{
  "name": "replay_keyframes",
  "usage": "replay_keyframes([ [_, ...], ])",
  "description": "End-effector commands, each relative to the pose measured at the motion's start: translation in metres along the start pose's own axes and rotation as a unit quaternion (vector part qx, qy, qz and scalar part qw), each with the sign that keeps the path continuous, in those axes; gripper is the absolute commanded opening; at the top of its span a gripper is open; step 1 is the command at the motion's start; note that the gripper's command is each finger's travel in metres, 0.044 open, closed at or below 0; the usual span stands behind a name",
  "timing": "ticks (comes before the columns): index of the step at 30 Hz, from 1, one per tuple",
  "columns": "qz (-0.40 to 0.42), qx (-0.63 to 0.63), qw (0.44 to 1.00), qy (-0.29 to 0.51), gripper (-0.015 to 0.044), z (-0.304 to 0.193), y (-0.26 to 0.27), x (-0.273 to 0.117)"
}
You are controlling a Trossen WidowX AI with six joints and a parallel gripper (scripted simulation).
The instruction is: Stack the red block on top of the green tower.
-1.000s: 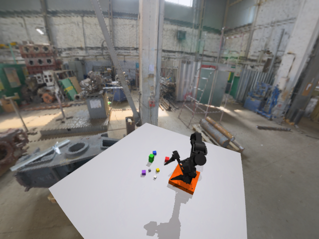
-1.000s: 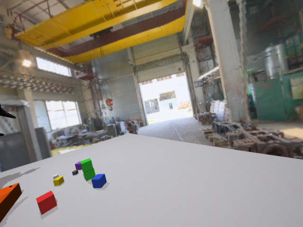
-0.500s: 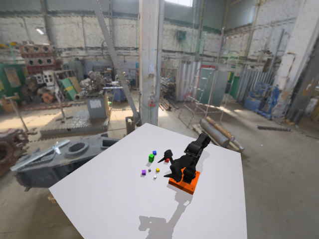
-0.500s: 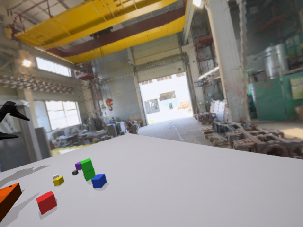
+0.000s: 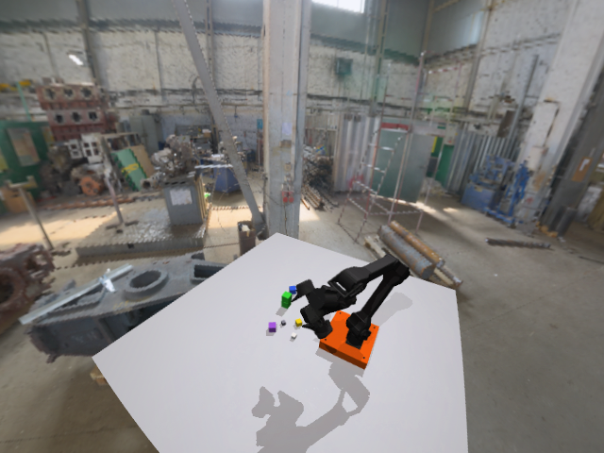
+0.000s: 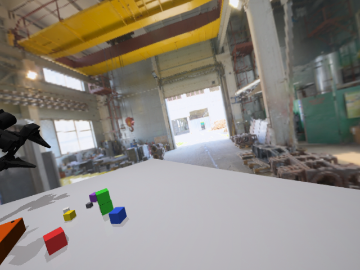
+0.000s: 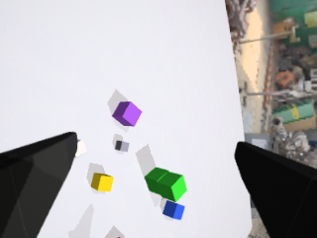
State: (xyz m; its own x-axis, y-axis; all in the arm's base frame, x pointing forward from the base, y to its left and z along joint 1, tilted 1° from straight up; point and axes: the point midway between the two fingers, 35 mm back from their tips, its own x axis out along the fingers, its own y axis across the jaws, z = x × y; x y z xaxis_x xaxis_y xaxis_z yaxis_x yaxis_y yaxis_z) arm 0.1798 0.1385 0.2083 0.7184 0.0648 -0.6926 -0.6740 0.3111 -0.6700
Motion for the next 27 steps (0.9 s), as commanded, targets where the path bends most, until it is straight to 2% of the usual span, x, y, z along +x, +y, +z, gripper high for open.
replay_keyframes([
  [1, 0.015, 0.015, 0.999, 0.043, 0.0440, -0.011, -0.009, 0.015],
  [27, 0.121, 0.164, 0.952, 0.230, 0.0440, -0.106, -0.048, 0.083],
])
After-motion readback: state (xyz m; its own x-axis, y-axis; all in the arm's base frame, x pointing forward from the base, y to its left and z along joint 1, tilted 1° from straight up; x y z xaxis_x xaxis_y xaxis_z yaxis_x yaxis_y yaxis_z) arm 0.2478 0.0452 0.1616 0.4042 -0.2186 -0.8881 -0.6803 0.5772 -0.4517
